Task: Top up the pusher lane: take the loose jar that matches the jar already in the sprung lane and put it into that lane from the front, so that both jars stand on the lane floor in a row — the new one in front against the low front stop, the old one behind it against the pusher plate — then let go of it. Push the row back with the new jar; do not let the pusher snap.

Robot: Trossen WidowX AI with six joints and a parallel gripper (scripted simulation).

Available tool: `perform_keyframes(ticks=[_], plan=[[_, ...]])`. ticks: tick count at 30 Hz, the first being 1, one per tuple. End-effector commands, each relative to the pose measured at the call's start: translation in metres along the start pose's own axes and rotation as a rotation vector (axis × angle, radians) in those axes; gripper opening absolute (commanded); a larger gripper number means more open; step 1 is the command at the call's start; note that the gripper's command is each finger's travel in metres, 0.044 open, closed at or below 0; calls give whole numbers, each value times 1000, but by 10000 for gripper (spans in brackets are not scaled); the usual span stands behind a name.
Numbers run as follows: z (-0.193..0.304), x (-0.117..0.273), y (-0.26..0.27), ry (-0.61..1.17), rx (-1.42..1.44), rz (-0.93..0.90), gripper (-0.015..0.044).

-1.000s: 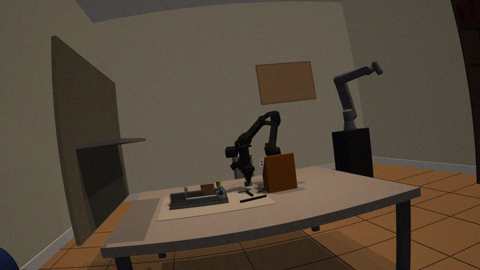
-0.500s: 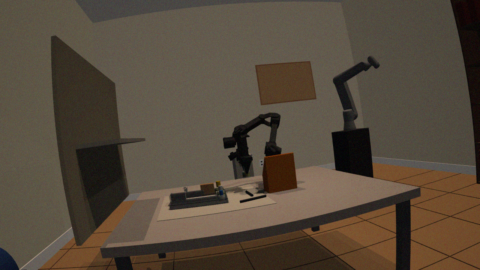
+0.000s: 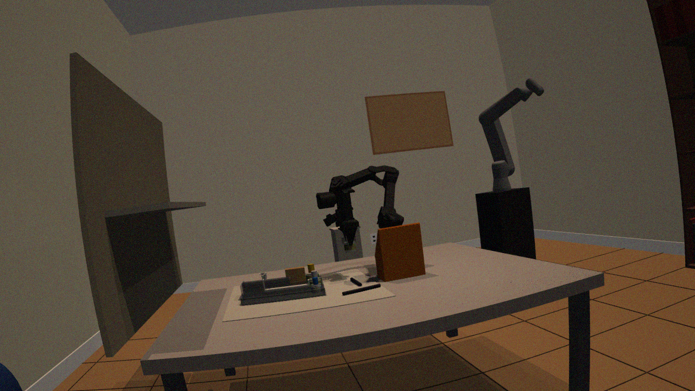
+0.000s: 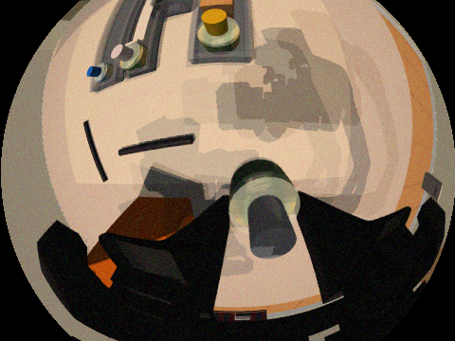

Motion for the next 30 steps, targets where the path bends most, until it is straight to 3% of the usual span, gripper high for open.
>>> perform_keyframes(ticks=[1,30], plan=[[-12,1,10,-5,-7,1,0],[-78,-21,104,-9,-56,-6,0]])
Point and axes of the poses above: the point midway between the two fingers, 35 mm back from their tips, its own x axis back along the fingers, its own y axis across the jaws, z = x × y, the point moved 8 cm from there along x, back along the fingers, and after that the axes turned 8 degrees about -x, right-handed, at the moved point
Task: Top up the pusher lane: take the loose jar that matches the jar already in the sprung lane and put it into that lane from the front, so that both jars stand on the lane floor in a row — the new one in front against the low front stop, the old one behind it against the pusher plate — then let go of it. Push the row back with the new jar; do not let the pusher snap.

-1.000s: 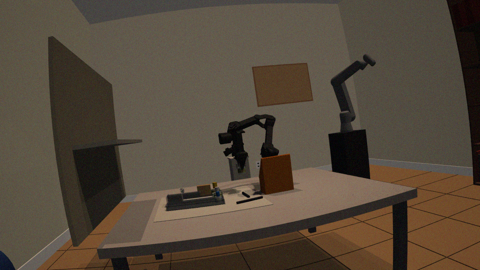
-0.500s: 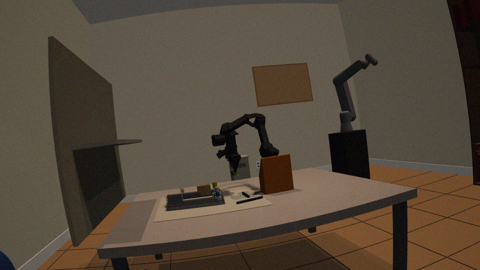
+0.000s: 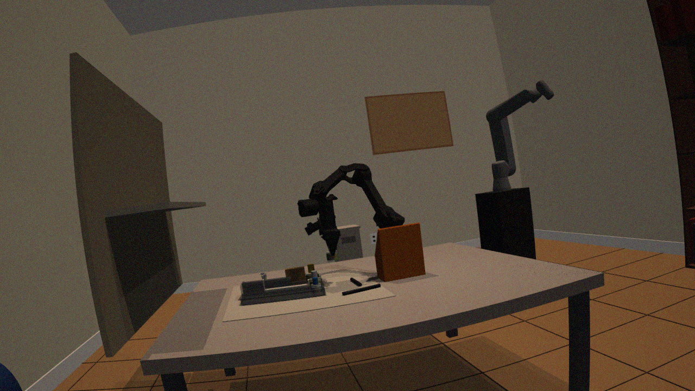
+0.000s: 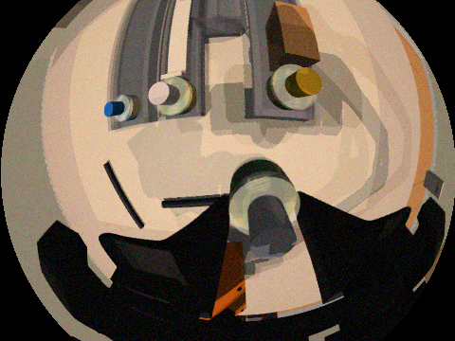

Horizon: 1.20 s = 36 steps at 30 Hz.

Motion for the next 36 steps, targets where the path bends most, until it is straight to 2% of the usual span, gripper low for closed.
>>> perform_keyframes(ticks=[1,18,36], plan=[[-8,-5,19,-1,-15,-5,0],[-21,-31,85,-1,-43,-4,0],[-21,-55,86,-1,-43,-2,0]])
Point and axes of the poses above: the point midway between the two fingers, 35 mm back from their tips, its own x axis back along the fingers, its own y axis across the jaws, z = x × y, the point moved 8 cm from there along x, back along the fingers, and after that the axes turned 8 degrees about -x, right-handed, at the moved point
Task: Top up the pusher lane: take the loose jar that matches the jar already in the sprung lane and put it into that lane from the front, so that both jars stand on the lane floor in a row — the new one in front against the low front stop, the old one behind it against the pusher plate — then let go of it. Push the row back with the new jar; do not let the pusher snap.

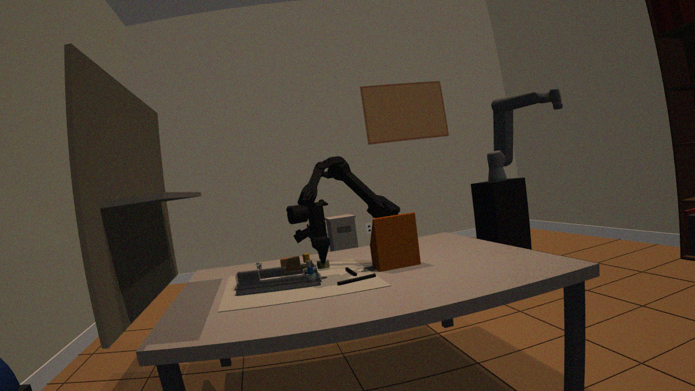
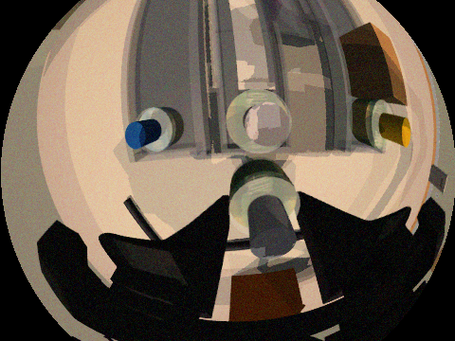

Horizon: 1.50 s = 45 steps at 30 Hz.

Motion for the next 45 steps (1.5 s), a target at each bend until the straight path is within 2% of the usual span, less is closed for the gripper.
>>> perform_keyframes(ticks=[1,45], plan=[[0,-3,0,-2,8,4,0],[-17,-3,3,-3,7,4,0]])
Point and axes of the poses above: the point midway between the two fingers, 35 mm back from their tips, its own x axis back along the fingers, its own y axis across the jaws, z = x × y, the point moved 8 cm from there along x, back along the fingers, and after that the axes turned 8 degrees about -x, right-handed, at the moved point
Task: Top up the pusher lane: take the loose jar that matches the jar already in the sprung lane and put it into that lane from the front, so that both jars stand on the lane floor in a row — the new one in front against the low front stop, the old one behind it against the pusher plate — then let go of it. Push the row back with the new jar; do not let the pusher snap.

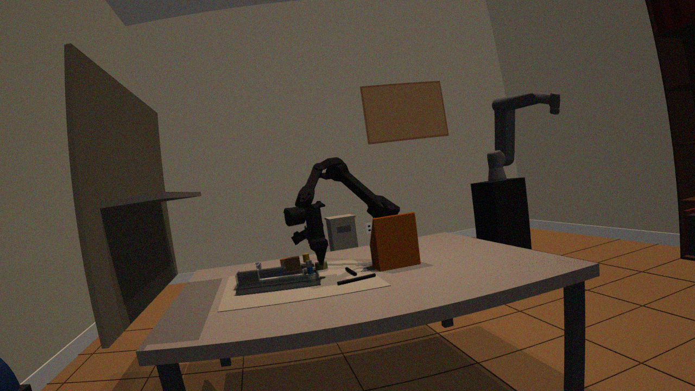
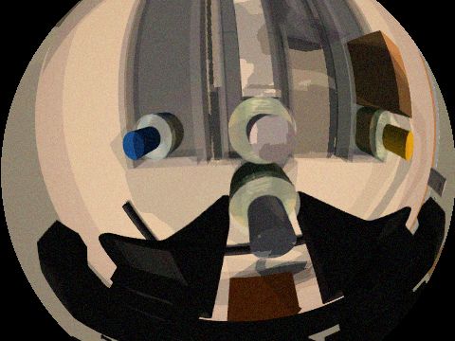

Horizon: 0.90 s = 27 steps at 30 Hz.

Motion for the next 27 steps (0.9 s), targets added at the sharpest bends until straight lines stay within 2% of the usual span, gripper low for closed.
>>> perform_keyframes(ticks=[1,27], plan=[[-8,1,0,-15,-11,-4,0],[-18,1,1,-16,-11,-4,0]])
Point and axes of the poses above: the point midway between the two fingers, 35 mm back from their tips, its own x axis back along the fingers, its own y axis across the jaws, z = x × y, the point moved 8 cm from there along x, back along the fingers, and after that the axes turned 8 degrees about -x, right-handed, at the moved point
